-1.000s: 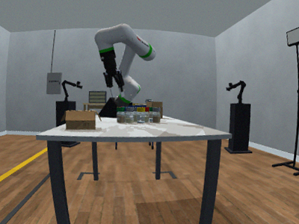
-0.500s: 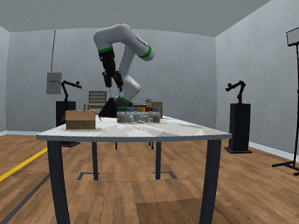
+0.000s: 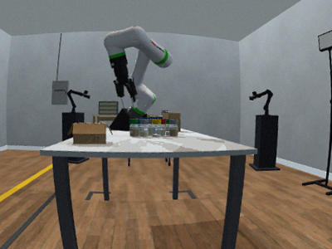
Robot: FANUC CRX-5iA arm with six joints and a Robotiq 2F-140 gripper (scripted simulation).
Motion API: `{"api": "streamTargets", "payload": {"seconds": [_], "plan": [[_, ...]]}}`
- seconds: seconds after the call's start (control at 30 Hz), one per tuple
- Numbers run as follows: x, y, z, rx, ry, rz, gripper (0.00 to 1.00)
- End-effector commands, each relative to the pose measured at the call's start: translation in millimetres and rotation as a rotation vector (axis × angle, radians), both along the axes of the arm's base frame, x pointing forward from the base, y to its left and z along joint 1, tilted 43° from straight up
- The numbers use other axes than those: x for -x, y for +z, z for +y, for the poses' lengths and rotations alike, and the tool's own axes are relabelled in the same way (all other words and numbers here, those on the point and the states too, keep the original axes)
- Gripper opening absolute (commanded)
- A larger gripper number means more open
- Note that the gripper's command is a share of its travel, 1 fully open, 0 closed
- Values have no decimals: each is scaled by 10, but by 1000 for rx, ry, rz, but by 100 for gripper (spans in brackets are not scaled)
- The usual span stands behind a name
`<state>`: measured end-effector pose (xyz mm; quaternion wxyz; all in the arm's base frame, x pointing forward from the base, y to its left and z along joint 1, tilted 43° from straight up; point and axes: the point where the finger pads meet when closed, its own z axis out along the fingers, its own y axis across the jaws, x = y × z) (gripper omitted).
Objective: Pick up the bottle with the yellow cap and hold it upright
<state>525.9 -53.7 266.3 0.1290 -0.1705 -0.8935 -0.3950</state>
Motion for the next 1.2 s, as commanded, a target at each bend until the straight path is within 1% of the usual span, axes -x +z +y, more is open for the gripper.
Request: {"api": "streamTargets", "payload": {"seconds": [0.0, 0.93, 1.17], "plan": [[1, 6, -7, 1, -1, -1, 51], [1, 6, -7, 1, -1, -1, 51], [34, 106, 45, -3, 130, -179, 51]]}}
